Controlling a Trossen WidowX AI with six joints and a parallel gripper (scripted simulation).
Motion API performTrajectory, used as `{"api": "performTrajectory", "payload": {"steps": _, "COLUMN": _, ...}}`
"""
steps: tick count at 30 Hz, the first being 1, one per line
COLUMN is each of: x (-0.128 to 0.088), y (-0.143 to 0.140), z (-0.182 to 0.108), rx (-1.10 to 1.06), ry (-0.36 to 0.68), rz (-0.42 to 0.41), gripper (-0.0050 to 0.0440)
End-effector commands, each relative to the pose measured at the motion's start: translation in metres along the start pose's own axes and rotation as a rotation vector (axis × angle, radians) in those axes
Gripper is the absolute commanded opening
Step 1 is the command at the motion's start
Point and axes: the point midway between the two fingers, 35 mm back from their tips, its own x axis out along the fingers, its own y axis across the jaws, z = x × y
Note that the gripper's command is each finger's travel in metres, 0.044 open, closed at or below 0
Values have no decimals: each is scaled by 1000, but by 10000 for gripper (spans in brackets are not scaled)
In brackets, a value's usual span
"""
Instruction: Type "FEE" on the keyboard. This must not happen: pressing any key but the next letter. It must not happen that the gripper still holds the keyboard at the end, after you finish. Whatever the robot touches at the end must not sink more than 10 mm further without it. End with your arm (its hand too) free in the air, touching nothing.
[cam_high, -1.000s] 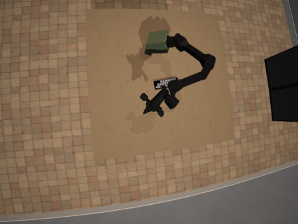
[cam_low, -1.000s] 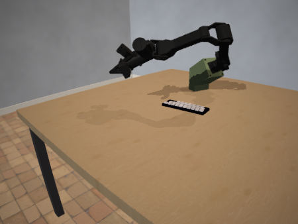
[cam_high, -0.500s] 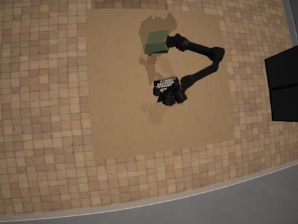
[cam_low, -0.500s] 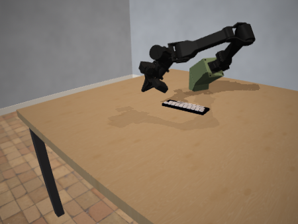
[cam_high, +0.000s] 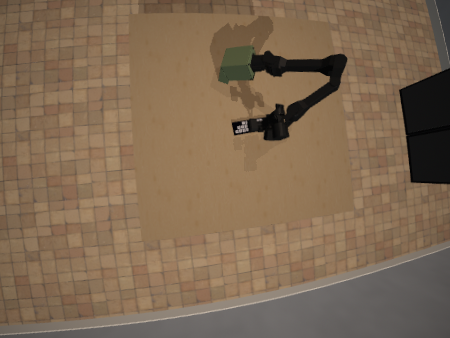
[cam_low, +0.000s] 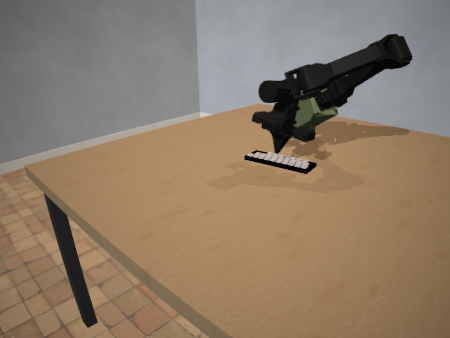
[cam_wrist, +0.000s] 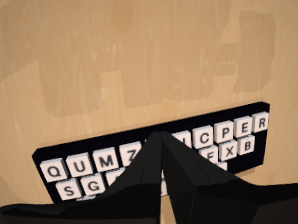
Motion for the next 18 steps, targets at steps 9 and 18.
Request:
{"api": "performTrajectory", "payload": {"steps": 9, "x": -6, "y": 45, "z": -49, "rx": -109, "ry": 86, "rz": 163, "gripper": 0}}
{"api": "performTrajectory", "payload": {"steps": 18, "x": -6, "y": 45, "z": -49, "rx": -109, "ry": 86, "rz": 163, "gripper": 0}}
